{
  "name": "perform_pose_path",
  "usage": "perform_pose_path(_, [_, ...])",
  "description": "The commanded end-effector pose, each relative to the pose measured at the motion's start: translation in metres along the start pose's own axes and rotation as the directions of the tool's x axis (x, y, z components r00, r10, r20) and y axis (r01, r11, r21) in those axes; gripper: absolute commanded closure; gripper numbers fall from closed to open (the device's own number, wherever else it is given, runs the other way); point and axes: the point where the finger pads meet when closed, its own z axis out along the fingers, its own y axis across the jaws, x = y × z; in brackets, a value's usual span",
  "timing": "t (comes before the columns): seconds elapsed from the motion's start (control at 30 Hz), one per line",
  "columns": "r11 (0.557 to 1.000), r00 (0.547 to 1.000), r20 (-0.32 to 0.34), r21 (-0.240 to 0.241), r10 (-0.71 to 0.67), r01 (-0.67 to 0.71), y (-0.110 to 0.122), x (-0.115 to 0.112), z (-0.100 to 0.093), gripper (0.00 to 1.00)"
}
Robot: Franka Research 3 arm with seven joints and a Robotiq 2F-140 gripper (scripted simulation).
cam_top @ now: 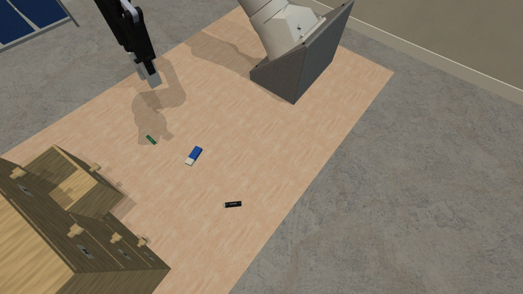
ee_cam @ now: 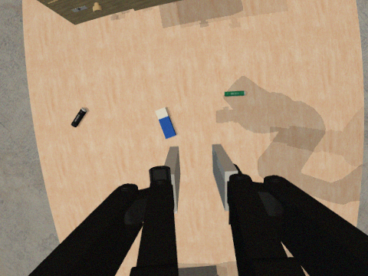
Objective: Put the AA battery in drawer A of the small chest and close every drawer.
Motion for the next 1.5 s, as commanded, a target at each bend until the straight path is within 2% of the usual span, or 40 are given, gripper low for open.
perform_pose_path(0.0, [0.992,0.99,0.086,-0.039,-0.116,0.119,0.0107,-0.014,0.0021,0.8])
perform_pose_path(1.47, [0.994,0.992,0.09,-0.041,-0.094,0.098,0.0075,-0.0136,0.0056,0.8])
